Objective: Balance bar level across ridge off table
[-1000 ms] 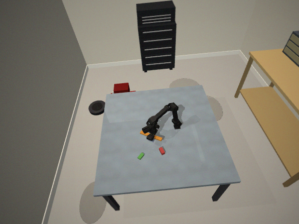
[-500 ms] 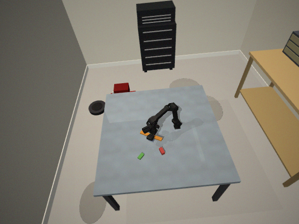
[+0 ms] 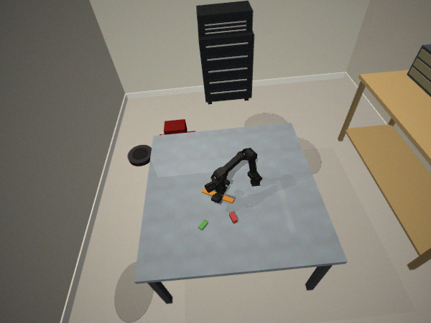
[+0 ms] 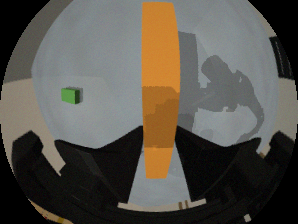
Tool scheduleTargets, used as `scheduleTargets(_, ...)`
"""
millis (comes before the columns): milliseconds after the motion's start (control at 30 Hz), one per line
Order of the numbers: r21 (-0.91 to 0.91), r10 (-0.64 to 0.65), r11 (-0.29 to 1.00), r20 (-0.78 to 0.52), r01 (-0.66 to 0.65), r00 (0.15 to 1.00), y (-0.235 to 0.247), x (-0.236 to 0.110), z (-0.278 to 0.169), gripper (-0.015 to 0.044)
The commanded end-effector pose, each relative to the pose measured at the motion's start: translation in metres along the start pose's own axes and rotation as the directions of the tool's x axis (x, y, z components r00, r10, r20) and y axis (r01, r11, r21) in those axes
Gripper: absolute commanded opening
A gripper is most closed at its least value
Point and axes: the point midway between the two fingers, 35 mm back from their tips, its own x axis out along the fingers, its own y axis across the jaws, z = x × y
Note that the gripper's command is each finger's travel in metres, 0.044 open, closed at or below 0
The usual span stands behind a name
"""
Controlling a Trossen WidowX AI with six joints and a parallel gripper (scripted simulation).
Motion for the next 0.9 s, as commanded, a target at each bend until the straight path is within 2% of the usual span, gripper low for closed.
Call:
scheduleTargets(0, 0.0, 0.0, 1.0, 0.0, 0.0, 1.0, 0.0, 0.0, 0.0, 0.0169)
scheduleTargets(867, 0.0, 0.0, 1.0, 0.0, 0.0, 1.0, 0.0, 0.0, 0.0, 0.0185)
